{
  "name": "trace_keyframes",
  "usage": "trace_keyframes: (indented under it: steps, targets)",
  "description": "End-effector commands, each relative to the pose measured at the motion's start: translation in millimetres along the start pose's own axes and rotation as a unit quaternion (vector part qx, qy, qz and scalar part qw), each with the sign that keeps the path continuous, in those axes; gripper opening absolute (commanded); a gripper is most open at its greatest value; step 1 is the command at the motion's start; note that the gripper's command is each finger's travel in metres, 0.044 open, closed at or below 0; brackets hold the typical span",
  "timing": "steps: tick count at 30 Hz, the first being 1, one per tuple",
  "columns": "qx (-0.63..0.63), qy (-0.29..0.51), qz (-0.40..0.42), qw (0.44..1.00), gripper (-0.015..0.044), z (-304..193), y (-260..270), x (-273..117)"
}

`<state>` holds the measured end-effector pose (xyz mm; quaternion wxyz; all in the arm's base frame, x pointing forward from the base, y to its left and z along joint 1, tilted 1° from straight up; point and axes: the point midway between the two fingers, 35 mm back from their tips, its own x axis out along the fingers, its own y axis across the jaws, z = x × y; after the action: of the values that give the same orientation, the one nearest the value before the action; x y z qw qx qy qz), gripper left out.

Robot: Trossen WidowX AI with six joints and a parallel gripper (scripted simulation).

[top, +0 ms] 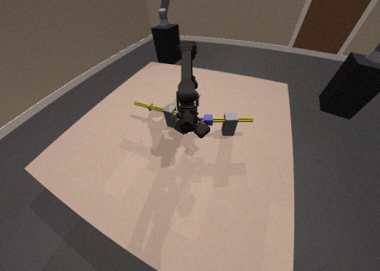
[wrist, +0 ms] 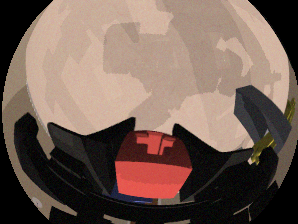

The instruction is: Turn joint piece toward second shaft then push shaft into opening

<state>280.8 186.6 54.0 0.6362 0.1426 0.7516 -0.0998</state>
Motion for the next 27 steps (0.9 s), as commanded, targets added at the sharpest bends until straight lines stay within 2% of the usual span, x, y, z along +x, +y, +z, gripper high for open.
trace_keyframes:
  steps: [1,27]
  targets:
    - [0.033,-0.012,0.005,0.999,0.0000,0.2,-2.8,-1.1]
    - [0.238,-0.075,0.022,0.968,0.0000,-3.8,-21.6,-6.1]
